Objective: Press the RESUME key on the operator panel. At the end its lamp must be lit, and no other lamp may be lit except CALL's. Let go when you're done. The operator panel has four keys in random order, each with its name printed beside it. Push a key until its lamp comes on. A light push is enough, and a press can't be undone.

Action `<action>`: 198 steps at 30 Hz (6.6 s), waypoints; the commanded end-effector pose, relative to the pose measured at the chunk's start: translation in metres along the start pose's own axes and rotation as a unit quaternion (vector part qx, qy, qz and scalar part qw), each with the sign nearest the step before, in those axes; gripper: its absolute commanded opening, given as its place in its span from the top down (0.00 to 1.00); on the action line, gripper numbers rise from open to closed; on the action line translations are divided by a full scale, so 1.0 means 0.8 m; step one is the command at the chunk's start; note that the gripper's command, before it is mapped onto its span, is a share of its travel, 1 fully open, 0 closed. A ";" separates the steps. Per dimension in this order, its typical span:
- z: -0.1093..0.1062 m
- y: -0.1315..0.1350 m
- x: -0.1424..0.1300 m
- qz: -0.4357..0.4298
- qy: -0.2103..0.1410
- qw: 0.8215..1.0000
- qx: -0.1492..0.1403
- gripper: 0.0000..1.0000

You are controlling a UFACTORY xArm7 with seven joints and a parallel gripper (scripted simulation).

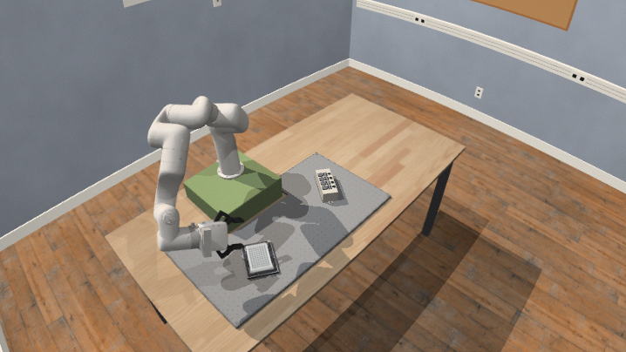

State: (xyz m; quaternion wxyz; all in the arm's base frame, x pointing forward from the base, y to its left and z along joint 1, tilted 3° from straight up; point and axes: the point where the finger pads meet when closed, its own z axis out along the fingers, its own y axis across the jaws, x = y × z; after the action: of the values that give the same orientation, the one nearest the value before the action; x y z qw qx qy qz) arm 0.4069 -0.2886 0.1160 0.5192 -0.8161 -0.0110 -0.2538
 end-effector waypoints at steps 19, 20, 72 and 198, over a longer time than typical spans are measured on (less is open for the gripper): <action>0.011 -0.002 0.001 0.011 -0.030 0.999 -0.008 1.00; 0.018 -0.002 0.001 0.017 -0.045 0.999 -0.011 1.00; 0.254 -0.036 -0.062 0.064 -0.330 0.931 -0.145 1.00; 0.591 -0.205 -0.297 -0.330 -0.469 0.734 -0.364 1.00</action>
State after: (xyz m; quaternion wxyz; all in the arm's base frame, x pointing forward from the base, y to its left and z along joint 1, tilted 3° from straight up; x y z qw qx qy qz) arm 0.3428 0.2476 -0.0054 -0.0055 -0.9033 -0.4282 0.0238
